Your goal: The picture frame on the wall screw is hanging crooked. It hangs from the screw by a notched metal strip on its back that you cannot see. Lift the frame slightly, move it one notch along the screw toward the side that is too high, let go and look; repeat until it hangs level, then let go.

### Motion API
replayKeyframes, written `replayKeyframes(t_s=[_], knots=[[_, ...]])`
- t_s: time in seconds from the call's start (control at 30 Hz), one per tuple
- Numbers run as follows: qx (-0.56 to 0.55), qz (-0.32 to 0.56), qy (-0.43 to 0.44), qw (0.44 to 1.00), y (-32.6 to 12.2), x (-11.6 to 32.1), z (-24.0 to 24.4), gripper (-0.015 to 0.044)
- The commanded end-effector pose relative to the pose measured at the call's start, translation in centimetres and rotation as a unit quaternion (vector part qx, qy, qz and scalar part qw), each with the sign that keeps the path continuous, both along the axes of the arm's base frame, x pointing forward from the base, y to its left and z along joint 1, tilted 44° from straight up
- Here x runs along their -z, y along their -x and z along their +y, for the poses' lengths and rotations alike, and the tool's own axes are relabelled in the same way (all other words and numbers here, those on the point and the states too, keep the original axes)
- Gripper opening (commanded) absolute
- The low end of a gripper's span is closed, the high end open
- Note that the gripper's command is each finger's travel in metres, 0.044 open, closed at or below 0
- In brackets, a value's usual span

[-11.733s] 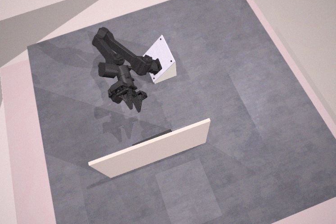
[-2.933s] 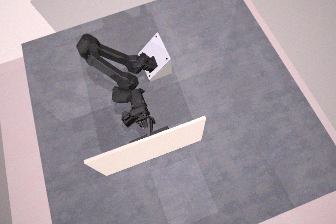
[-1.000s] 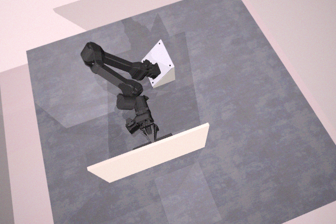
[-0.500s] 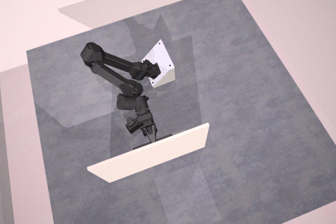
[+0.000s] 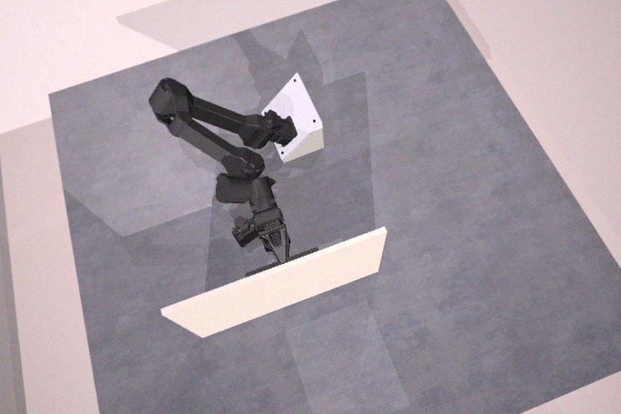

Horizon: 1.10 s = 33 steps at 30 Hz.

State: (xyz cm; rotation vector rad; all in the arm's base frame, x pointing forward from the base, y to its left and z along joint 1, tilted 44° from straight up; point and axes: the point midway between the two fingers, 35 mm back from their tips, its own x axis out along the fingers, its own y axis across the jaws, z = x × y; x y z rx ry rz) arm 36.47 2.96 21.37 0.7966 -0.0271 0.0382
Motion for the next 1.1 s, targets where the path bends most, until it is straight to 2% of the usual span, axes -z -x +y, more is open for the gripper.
replayKeyframes(t_s=[0.0,0.47,0.67,0.73,0.9,1.07], knots=[[0.000,0.000,-0.003,1.000,0.1,0.0,0.0,0.0260],[-0.006,0.003,-0.059,0.998,9.2,0.2,-0.4,0.0260],[-0.007,0.004,-0.065,0.998,10.0,0.6,-0.5,0.0260],[-0.009,-0.001,-0.079,0.997,9.6,-0.9,-0.1,0.0260],[-0.012,0.010,-0.211,0.977,12.1,-5.6,0.9,0.0260],[-0.012,0.010,-0.216,0.976,12.3,-5.8,0.9,0.0260]])
